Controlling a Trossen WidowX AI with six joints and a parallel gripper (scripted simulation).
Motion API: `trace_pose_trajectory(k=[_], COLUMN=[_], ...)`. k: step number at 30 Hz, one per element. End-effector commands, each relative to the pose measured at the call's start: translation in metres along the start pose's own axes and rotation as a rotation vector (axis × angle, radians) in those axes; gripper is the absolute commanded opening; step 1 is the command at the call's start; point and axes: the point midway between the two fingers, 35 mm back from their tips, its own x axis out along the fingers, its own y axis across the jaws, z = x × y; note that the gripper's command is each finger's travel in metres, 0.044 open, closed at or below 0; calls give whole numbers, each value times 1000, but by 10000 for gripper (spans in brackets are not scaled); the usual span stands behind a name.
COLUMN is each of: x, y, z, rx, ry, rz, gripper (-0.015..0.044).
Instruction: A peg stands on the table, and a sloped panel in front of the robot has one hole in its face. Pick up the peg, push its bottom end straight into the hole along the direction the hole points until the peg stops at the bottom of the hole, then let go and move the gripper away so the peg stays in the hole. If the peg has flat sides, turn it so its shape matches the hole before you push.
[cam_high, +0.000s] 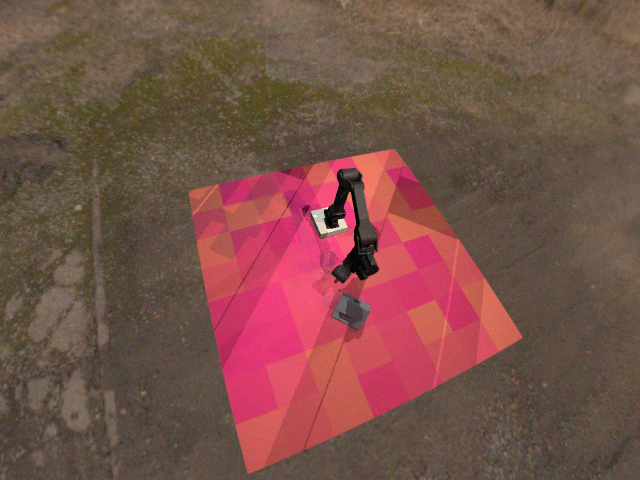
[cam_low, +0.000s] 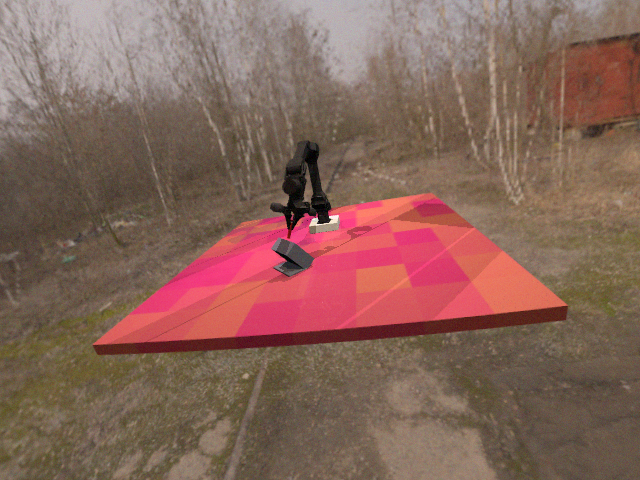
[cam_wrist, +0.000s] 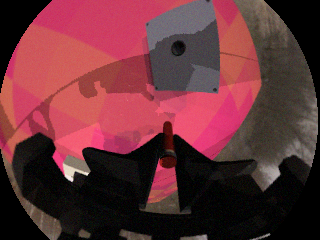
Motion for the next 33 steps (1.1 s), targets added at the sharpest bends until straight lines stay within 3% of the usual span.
trace_pose_trajectory(k=[1,33], x=[1,-12], y=[3,19], z=[1,28], rx=[-30,-228], ry=[6,-12], rz=[-20,-182], gripper=[0,0])
